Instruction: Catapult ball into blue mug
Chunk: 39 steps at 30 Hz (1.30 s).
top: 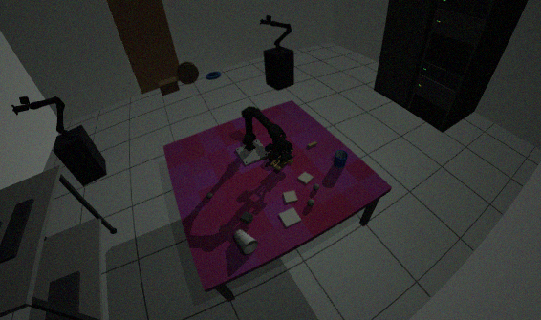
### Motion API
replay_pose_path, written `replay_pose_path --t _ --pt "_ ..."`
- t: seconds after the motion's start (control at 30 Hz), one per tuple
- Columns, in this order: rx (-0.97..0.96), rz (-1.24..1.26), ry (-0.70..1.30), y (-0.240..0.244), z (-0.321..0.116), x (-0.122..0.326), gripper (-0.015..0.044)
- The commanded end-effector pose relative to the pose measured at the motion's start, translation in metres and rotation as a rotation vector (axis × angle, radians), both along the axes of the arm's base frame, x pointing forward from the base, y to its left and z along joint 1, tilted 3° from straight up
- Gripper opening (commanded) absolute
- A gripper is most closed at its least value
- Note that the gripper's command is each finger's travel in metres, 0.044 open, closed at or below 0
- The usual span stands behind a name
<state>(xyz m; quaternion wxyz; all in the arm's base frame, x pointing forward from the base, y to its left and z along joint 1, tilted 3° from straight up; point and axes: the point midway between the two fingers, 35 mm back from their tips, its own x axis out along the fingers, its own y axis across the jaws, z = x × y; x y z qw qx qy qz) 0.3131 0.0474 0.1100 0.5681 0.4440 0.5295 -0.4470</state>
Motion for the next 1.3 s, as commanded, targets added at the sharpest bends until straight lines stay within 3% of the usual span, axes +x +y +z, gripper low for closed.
replay_pose_path --t 0.0,0.27,1.27 --pt "-0.001 0.111 0.002 0.048 -0.001 0.003 0.0000" --pt "-0.008 0.334 0.010 0.146 -0.007 -0.007 0.0000" --pt "-0.008 0.334 0.010 0.147 -0.050 -0.002 0.0000"
